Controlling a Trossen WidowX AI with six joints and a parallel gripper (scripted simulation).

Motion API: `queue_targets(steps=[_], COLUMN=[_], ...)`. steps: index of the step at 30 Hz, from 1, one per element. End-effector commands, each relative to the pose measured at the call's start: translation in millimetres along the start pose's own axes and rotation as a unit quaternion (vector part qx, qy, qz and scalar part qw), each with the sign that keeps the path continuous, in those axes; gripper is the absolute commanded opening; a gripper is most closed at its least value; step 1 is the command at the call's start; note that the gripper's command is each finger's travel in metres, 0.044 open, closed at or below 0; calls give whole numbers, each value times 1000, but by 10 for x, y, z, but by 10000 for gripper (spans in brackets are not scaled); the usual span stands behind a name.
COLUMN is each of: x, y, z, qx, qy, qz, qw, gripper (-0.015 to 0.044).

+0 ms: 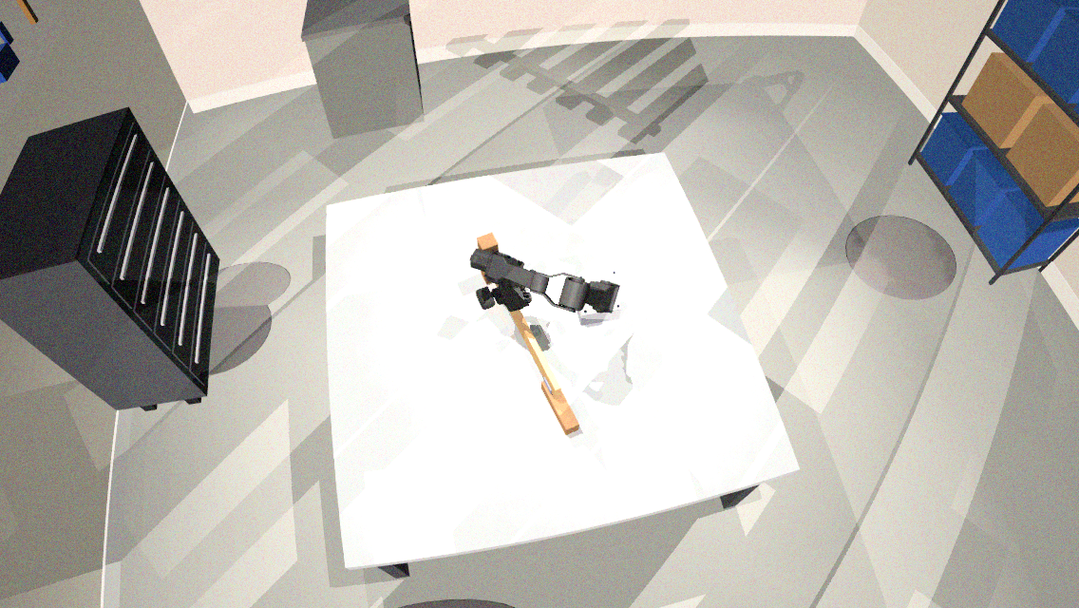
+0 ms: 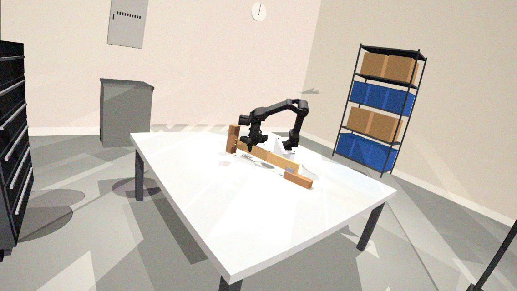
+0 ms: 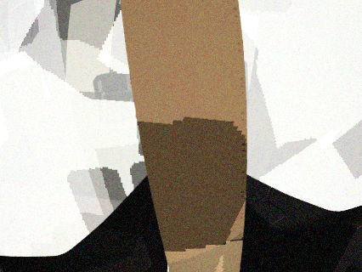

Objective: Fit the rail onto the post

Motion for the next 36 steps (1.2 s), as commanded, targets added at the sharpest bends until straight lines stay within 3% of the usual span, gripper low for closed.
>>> queue_targets(steps=[1,36], x=[37,136], y=[19,19], z=[-5,-7], qx=[4,4], qy=[0,0], qz=[2,2], qw=[1000,1000], gripper=[0,0])
Point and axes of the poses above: the point midway between the two fingers, 35 mm back from their tips, its own y axis back along the fingers, its own z axis across the jaws, x = y × z, the point moved 6 cm from there along y, back along the fingers, and after that the axes turned 1 degree about -y, right-handed, at the moved point
